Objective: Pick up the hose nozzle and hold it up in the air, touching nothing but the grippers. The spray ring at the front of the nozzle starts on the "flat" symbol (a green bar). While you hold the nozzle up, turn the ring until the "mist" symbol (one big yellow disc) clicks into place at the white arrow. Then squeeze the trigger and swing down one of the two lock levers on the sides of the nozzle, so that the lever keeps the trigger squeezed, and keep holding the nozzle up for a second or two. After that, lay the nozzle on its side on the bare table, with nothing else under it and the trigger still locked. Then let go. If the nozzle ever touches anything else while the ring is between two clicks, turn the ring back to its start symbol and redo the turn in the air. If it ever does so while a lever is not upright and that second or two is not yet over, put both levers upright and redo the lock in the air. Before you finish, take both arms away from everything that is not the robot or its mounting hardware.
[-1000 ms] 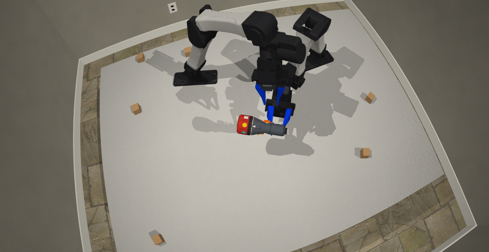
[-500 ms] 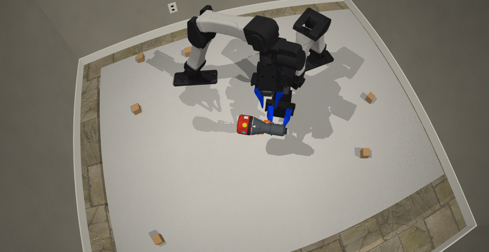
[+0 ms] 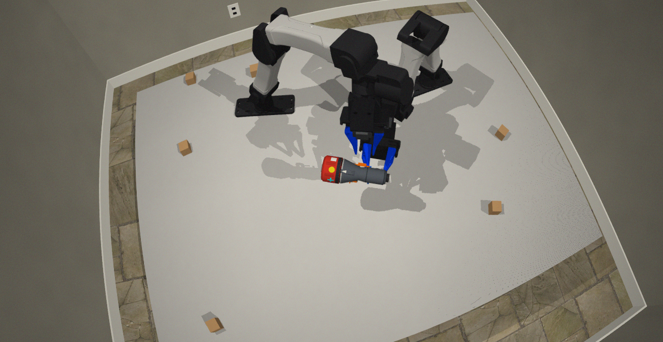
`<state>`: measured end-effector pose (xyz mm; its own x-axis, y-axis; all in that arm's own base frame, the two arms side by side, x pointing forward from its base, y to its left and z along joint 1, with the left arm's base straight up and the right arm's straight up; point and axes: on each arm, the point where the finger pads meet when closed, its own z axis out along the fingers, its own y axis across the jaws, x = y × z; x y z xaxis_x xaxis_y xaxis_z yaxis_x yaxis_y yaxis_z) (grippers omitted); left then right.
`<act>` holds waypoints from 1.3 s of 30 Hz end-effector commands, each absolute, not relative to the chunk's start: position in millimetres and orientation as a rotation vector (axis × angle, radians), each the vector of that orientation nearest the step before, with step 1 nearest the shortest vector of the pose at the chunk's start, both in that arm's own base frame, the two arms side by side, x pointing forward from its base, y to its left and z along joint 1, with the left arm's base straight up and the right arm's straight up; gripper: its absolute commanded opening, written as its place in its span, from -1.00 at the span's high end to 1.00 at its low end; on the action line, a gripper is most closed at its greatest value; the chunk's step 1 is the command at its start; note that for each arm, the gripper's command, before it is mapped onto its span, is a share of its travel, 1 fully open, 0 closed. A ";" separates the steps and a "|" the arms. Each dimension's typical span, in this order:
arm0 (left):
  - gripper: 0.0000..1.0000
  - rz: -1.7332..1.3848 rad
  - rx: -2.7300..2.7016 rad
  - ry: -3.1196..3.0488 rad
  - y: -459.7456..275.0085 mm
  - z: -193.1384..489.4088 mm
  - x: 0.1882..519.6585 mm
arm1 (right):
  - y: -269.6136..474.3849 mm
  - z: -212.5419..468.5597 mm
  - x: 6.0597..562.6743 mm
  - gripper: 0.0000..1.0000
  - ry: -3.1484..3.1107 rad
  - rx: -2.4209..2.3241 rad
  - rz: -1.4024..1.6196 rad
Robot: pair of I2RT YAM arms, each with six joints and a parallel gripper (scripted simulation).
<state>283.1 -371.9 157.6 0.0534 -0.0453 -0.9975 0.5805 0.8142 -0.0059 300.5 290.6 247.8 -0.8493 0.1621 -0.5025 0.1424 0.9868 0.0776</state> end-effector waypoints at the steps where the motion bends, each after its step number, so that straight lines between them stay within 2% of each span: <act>1: 0.28 -0.600 0.344 1.314 -374.4 213.9 283.2 | 286.3 261.1 307.0 0.26 2.556 0.236 0.118; 39: 0.28 -0.579 0.368 1.343 -372.8 200.4 282.7 | 303.2 222.1 313.9 0.26 2.579 0.213 0.104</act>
